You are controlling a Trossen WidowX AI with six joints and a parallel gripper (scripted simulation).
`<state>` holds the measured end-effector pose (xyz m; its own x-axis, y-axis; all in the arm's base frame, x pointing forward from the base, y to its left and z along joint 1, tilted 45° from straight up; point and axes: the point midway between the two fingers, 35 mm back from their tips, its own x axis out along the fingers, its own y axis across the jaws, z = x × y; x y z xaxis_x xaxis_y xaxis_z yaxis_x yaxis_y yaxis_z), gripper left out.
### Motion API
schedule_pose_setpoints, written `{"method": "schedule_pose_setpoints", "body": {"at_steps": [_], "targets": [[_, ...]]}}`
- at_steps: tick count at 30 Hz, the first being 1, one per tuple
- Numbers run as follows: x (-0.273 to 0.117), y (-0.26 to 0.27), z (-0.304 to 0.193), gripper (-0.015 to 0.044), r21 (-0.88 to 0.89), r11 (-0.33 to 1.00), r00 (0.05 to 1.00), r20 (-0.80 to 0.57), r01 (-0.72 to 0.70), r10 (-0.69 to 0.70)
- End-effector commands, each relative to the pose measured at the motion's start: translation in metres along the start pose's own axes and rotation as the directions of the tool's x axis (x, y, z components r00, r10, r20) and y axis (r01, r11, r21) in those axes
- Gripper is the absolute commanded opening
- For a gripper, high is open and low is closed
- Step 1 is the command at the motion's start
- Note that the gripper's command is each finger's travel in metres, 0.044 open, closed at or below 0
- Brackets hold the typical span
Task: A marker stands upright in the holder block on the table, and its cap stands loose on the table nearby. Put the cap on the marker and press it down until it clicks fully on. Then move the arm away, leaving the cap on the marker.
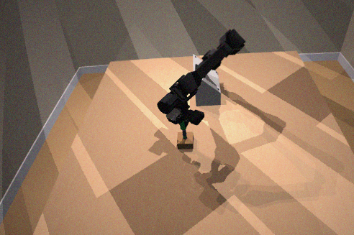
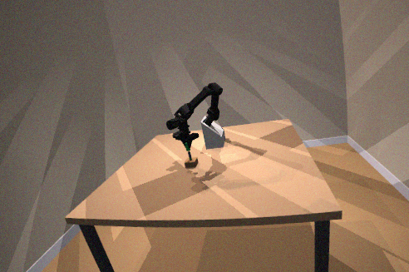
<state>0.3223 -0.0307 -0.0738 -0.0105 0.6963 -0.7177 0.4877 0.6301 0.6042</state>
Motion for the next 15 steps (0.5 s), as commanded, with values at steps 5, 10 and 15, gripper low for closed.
{"method": "schedule_pose_setpoints", "body": {"at_steps": [5,10,15], "targets": [[0.014,0.000,-0.001,0.0000,0.007,1.000,1.000,-0.002,-0.006,0.006],[0.022,0.000,-0.001,0.0000,0.007,1.000,1.000,-0.002,-0.006,0.006],[0.030,0.000,-0.001,0.0000,0.007,1.000,1.000,-0.003,-0.006,0.006]]}}
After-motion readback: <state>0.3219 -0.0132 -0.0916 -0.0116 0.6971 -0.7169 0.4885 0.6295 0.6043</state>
